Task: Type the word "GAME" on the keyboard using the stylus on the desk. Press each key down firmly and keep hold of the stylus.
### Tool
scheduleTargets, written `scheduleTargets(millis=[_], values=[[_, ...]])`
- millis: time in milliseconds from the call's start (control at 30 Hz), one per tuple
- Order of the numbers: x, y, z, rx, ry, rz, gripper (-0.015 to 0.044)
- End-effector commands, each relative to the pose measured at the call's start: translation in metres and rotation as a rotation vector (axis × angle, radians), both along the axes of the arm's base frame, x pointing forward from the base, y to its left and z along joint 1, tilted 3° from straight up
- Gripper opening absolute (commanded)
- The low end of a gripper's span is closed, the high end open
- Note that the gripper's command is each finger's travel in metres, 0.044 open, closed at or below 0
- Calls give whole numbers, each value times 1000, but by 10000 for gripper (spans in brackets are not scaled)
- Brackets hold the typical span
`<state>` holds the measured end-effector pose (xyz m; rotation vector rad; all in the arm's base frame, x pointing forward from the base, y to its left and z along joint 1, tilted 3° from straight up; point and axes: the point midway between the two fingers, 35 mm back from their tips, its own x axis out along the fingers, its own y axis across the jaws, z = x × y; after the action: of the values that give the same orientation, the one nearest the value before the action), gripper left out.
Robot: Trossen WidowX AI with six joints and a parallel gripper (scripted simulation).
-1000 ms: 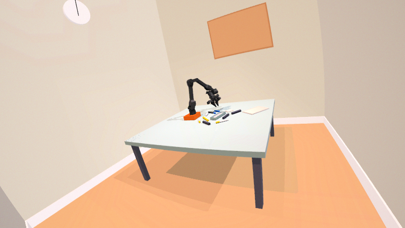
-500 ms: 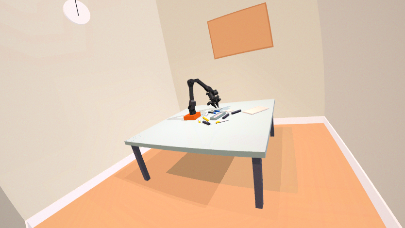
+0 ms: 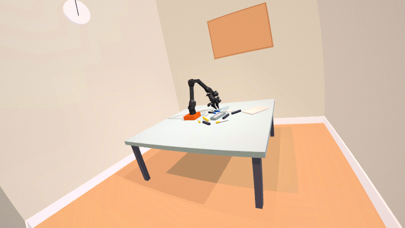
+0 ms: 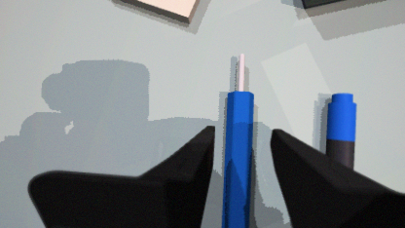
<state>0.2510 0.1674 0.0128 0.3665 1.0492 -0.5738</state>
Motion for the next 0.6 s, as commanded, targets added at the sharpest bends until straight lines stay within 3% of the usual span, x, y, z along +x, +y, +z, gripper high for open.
scheduleTargets(millis=[0,567], values=[[0,-1,-4,-5,-3,-3,150],[-1,0,-21,-5,-3,-3,150]])
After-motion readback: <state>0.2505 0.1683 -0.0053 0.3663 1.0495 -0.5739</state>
